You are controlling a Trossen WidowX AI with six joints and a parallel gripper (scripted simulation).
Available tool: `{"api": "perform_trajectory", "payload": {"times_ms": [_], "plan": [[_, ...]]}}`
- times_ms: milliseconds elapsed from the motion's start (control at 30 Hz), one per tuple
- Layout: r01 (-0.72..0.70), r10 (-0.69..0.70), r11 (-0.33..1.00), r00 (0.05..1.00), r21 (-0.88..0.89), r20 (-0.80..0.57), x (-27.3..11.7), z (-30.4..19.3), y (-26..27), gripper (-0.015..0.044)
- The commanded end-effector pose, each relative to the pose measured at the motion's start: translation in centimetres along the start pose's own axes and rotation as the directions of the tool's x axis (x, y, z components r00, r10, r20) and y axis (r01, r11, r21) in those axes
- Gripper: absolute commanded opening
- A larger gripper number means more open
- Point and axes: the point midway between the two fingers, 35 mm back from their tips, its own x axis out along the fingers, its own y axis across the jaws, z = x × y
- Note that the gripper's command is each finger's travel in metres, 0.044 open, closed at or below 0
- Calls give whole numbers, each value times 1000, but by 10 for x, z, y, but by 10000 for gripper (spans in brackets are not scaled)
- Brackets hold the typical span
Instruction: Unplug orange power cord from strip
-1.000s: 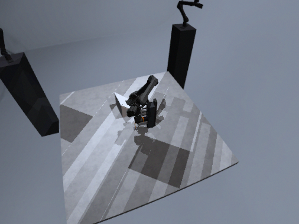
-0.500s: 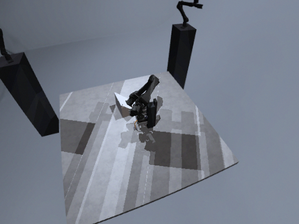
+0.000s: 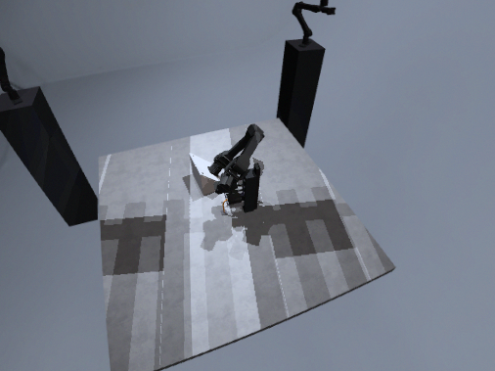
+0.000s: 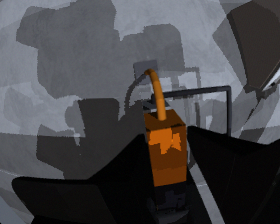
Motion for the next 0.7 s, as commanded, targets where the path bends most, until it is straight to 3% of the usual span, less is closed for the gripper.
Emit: {"api": "perform_trajectory", "payload": {"times_ms": [0, 300, 667], "plan": [[-1, 1, 1000, 1000, 0, 0, -1, 0, 0, 81], [-1, 1, 1000, 1000, 0, 0, -1, 0, 0, 2], [-3, 3, 1000, 1000, 0, 2, -1, 14, 2, 0]]}}
